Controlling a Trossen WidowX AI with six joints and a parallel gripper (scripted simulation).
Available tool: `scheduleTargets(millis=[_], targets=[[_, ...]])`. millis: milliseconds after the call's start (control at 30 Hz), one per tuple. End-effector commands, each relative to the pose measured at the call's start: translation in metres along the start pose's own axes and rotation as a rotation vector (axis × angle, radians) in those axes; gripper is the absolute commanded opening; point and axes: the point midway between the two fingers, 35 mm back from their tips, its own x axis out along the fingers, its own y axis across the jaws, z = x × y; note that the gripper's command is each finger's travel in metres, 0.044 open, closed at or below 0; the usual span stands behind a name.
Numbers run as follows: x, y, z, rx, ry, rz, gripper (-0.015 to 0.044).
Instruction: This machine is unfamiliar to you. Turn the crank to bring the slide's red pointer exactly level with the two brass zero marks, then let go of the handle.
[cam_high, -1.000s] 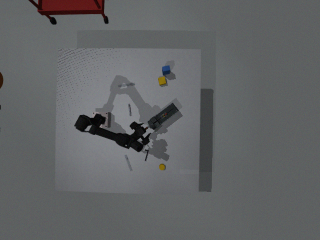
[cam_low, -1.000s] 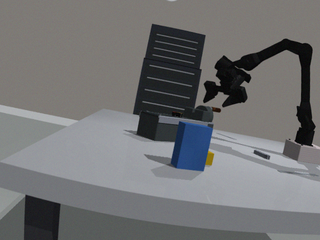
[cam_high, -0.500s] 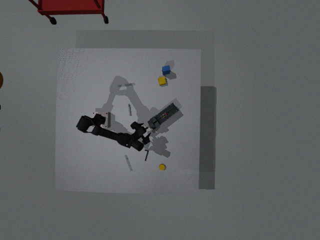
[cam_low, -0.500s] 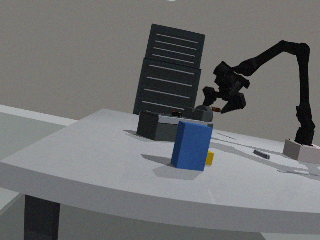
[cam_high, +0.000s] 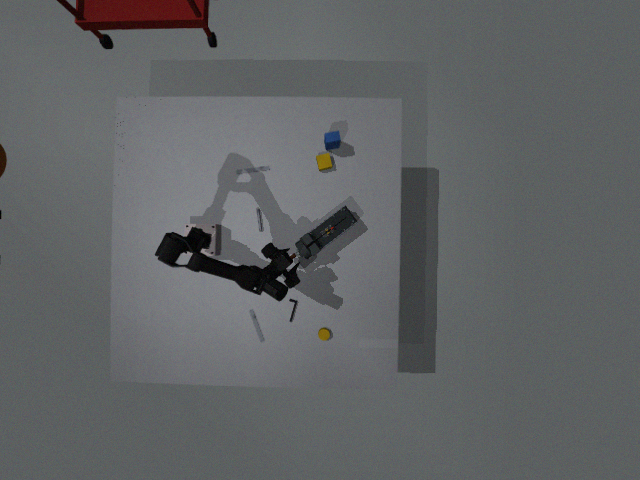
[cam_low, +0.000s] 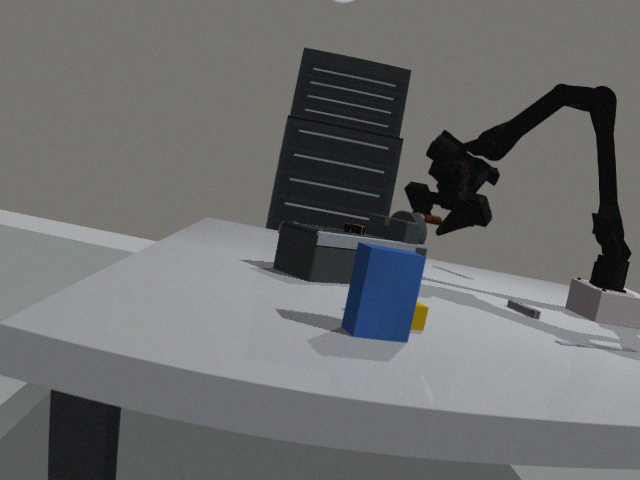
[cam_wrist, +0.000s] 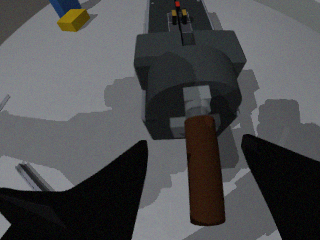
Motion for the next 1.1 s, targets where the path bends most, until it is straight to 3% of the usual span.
scheduleTargets(millis=[0,267,1067], targets=[[0.001,0.0,-0.001,0.006,0.001,0.002,0.0204],[0.001,0.0,-0.001,0.006,0.001,0.002,0.0],[0.001,-0.012,-0.001,0.005,0.001,0.001,0.0]])
